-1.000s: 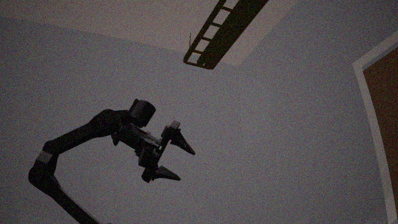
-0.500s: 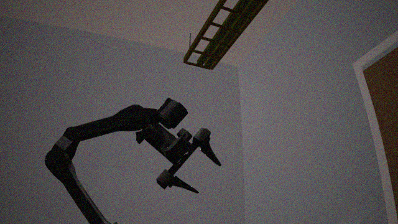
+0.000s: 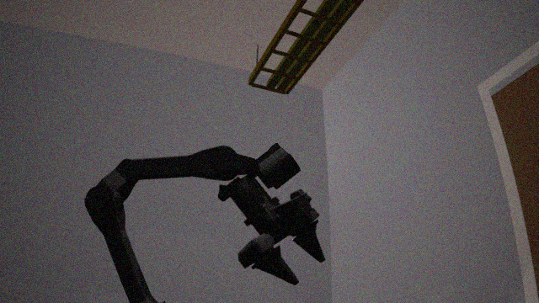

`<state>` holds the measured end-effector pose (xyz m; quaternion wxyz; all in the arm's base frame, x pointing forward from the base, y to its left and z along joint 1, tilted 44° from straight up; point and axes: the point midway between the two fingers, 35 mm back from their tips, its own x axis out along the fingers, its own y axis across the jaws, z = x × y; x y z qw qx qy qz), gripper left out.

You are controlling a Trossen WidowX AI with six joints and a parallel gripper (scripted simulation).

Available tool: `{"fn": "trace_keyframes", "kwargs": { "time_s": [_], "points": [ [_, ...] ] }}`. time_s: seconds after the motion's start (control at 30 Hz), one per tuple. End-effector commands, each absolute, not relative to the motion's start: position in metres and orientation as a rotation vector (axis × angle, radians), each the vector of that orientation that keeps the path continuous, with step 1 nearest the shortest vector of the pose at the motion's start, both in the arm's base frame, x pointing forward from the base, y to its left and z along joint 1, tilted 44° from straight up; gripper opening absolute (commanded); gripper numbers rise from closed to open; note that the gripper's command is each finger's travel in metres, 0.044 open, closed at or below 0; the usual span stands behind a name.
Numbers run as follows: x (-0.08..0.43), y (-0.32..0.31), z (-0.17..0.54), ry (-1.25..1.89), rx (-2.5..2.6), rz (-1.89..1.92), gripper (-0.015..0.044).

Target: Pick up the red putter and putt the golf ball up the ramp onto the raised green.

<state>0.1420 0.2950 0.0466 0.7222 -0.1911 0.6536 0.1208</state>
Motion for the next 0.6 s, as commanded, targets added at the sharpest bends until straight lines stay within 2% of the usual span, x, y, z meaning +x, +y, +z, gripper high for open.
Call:
{"fn": "trace_keyframes", "kwargs": {
  "time_s": [0.0,0.57],
  "points": [
    [0.176,0.274,-0.011,1.474,-0.971,0.556,0.044],
    [0.204,0.225,-0.089,1.526,-1.632,1.155,0.044]
  ]
}}
